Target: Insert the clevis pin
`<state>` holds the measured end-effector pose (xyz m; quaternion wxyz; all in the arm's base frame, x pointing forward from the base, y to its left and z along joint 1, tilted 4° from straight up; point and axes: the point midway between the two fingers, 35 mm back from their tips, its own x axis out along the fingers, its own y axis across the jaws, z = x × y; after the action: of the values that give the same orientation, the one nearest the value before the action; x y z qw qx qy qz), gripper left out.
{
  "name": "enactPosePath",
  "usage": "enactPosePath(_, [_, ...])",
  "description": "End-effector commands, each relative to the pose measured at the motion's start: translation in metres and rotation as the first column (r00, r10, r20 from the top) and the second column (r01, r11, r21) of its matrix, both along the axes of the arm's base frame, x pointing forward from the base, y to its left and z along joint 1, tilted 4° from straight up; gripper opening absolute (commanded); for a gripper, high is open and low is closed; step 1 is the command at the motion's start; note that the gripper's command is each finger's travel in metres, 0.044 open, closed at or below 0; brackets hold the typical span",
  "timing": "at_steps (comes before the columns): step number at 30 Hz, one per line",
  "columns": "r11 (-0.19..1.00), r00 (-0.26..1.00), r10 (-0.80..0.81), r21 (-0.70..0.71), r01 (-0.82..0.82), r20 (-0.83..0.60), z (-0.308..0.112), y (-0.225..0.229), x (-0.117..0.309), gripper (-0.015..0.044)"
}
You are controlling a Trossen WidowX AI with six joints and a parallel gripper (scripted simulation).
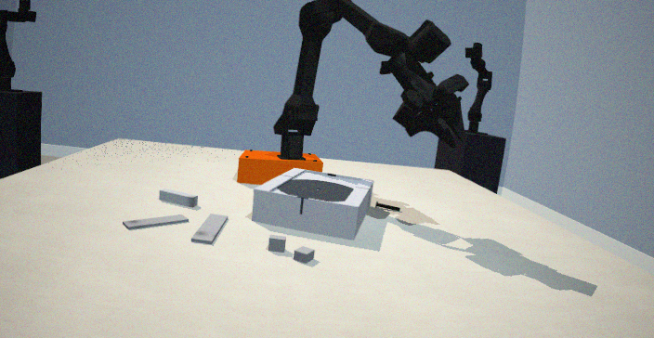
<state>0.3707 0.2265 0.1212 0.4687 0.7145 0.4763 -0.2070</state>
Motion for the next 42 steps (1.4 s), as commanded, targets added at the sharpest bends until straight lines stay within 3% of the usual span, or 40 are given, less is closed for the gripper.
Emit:
enactPosePath(1, [0.988,0.958,-0.138,-0.105,0.115,-0.25,-0.044,-0.006,-0.041,0.016])
enactPosePath(5, [0.927,0.83,-0.344,-0.303,0.223,-0.44,-0.077,-0.021,-0.094,0.016])
enactPosePath(9, [0.822,0.697,-0.528,-0.499,0.275,-0.485,-0.091,-0.041,-0.141,0.016])
enactPosePath(42, [0.816,0.691,-0.536,-0.509,0.276,-0.485,-0.124,-0.042,-0.146,0.016])
